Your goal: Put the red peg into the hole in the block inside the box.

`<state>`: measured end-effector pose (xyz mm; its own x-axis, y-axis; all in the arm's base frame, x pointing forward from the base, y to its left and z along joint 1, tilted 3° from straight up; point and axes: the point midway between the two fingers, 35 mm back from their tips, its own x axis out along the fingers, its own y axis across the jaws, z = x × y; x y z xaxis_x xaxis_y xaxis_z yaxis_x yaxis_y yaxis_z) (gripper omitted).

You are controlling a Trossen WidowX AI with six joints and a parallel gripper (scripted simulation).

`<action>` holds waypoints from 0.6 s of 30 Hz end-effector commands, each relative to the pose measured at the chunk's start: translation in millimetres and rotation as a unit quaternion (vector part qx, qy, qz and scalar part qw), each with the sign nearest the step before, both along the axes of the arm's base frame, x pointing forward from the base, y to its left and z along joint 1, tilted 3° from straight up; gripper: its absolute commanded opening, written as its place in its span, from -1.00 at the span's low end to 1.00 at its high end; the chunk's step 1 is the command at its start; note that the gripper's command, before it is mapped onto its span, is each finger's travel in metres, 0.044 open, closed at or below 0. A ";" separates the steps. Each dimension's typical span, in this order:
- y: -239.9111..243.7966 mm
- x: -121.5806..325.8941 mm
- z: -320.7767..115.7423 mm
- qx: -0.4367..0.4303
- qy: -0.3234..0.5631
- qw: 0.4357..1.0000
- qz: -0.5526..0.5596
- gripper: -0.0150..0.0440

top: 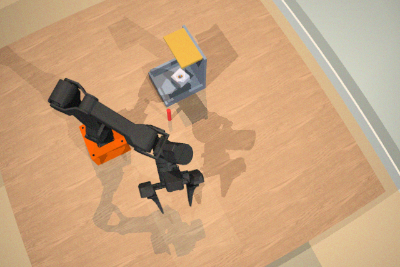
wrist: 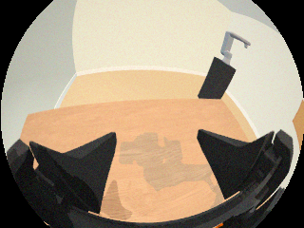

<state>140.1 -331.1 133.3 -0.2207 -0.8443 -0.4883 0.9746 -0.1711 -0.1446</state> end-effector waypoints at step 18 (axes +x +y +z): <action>42.7 45.3 -12.7 0.045 0.200 0.953 0.222 1.00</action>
<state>177.8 -297.7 124.5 -0.0722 -0.8589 -0.5070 0.8701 0.1942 -0.4529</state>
